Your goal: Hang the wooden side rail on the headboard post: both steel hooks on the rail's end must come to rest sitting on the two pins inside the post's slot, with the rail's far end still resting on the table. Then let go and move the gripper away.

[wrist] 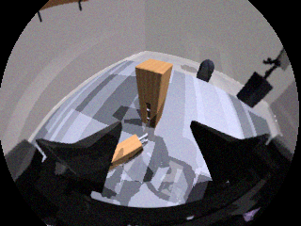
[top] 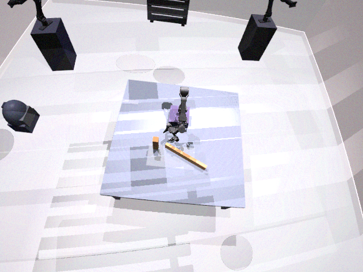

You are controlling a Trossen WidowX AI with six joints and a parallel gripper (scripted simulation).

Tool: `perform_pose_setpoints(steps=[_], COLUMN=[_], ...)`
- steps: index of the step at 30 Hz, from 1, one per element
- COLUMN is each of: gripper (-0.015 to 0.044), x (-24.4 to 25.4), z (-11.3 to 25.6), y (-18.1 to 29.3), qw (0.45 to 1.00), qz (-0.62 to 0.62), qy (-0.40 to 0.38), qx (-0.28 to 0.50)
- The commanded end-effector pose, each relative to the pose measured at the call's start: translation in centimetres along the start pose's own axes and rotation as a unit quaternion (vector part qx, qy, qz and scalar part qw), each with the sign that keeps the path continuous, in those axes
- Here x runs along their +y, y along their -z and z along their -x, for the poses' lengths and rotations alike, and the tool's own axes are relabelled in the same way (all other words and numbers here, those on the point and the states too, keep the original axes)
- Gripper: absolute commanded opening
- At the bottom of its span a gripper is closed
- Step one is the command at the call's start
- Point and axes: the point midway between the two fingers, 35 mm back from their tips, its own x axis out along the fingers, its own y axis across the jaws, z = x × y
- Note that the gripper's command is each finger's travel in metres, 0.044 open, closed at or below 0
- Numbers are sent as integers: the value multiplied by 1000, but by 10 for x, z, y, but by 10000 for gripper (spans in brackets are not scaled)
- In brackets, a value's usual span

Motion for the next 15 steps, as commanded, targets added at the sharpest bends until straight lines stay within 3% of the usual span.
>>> perform_pose_setpoints(steps=[1, 10, 15], gripper=[440, 440, 440], x=[-1, 1, 33], z=[0, -1, -9], y=[0, 0, 1], qw=[1000, 1000, 973], qz=[-3, 5, 214], qy=[2, 1, -36], qx=[-1, 2, 79])
